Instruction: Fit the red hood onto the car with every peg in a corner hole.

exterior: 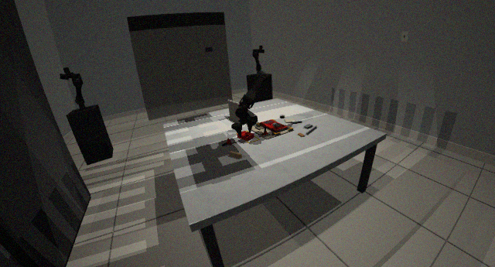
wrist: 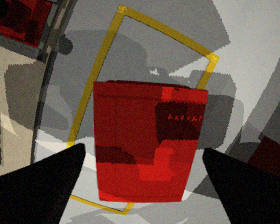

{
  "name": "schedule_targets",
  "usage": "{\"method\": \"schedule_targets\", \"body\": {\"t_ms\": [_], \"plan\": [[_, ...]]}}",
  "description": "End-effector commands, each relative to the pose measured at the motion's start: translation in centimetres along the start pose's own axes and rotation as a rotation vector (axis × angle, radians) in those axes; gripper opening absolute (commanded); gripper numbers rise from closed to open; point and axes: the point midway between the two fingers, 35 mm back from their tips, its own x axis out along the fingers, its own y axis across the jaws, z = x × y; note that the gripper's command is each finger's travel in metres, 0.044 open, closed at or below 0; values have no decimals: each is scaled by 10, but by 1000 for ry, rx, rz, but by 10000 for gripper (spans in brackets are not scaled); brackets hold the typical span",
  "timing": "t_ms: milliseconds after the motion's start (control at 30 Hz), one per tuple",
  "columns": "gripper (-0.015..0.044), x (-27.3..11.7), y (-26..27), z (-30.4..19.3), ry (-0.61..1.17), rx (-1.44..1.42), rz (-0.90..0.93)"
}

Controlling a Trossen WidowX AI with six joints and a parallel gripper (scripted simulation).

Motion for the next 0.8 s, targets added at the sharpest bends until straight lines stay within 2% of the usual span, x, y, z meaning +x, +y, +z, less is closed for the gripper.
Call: {"method": "schedule_targets", "body": {"t_ms": [0,600,733,767], "plan": [[440,3,0,0,-3,4,3],[440,12,1,0,-3,4,4],[335,10,0,0,0,0,1],[328,10,0,0,0,0,1]]}}
